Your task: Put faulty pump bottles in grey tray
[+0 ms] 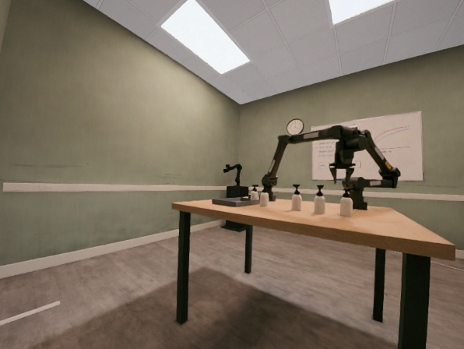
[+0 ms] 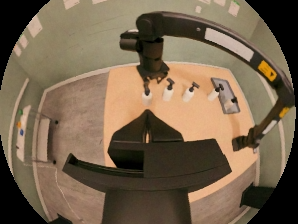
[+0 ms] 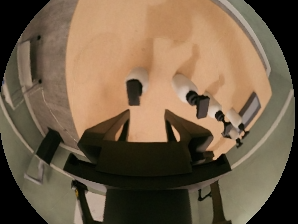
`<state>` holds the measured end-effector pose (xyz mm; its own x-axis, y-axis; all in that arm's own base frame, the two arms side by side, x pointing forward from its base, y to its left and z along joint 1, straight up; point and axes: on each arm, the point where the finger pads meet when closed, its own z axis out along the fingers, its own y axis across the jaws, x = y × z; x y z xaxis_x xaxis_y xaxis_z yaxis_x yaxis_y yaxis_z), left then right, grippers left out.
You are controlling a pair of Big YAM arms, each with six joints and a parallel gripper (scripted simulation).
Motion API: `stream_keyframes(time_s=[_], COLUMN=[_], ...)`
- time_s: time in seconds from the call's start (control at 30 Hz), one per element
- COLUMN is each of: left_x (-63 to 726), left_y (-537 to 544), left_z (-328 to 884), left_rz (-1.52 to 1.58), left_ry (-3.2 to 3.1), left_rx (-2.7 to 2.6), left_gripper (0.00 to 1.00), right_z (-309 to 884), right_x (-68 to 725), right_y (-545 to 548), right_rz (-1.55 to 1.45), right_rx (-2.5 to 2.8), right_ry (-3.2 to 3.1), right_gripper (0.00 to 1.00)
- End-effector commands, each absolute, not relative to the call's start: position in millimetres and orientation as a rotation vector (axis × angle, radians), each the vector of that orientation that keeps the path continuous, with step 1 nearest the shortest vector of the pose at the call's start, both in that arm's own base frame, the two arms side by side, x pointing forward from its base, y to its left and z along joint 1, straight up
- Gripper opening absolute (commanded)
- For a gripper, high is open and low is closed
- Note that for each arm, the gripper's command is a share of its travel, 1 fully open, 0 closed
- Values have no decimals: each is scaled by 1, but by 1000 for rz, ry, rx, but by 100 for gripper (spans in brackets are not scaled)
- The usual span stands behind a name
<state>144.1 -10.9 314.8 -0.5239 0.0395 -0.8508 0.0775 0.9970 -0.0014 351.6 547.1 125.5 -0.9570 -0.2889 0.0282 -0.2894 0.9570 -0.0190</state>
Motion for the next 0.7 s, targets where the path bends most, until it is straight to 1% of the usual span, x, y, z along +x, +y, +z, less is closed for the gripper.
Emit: stream_keyframes(time_s=[0.0, 0.4, 0.47, 0.67], left_x=[141, 141, 141, 141], left_y=[-8, -10, -10, -10], left_z=[318, 318, 318, 318], left_rz=[-49, -55, -55, -55], left_ry=[2116, 2117, 2117, 2117], left_rx=[66, 79, 79, 79], left_gripper=[0, 0, 0, 0], right_z=[150, 163, 144, 136], right_x=[351, 356, 359, 363], right_y=[573, 573, 577, 583], right_rz=[-10, -37, -19, -33], right_rx=[492, 484, 482, 483], right_ry=[-3108, -3124, -3115, -3123], right_gripper=[51, 51, 51, 51])
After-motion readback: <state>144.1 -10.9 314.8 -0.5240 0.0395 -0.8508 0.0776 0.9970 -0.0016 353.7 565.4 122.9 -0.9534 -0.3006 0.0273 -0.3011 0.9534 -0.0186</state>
